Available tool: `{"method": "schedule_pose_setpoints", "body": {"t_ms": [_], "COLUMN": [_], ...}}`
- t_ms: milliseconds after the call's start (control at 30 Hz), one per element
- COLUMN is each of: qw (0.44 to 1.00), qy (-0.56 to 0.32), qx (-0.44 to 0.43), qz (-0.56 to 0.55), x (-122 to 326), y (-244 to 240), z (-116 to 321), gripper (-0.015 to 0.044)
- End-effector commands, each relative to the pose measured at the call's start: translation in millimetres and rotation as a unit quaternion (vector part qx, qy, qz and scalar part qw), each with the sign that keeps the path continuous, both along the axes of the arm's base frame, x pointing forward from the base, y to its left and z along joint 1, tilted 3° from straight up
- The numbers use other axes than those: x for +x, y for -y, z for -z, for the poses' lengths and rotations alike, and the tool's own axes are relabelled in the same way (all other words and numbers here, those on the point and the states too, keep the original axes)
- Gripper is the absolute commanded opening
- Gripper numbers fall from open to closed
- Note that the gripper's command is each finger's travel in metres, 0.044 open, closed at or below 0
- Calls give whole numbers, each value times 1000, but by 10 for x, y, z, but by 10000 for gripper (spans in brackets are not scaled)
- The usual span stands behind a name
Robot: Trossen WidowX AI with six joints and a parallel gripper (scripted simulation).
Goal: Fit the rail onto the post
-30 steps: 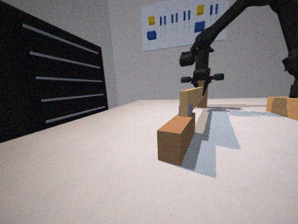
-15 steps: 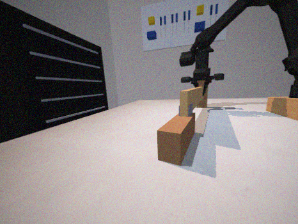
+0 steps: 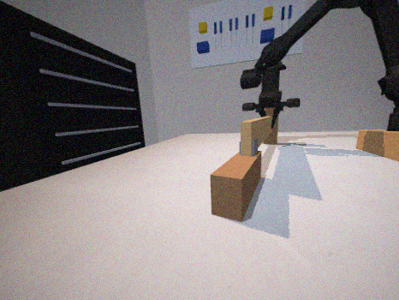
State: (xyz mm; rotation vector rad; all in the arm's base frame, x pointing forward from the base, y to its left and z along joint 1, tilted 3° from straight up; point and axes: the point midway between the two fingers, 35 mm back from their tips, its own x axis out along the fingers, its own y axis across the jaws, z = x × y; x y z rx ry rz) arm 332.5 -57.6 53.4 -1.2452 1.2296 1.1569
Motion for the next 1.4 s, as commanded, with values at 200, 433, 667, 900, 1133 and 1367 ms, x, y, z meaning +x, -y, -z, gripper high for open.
{"method": "schedule_pose_setpoints", "body": {"t_ms": [200,433,667,900,1133,1367], "qw": [1000,1000,1000,1000,1000,1000], "qy": [3,3,3,3,3,3], "qx": [-5,-5,-5,-5,-5,-5], "qz": [1,1,1,1,1,1], "x": [10,10,10,10,10,10], "y": [52,53,53,53,53,55], "z": [-38,-37,-36,-35,-33,-32], "gripper": [0,0,0,0,0,0]}}
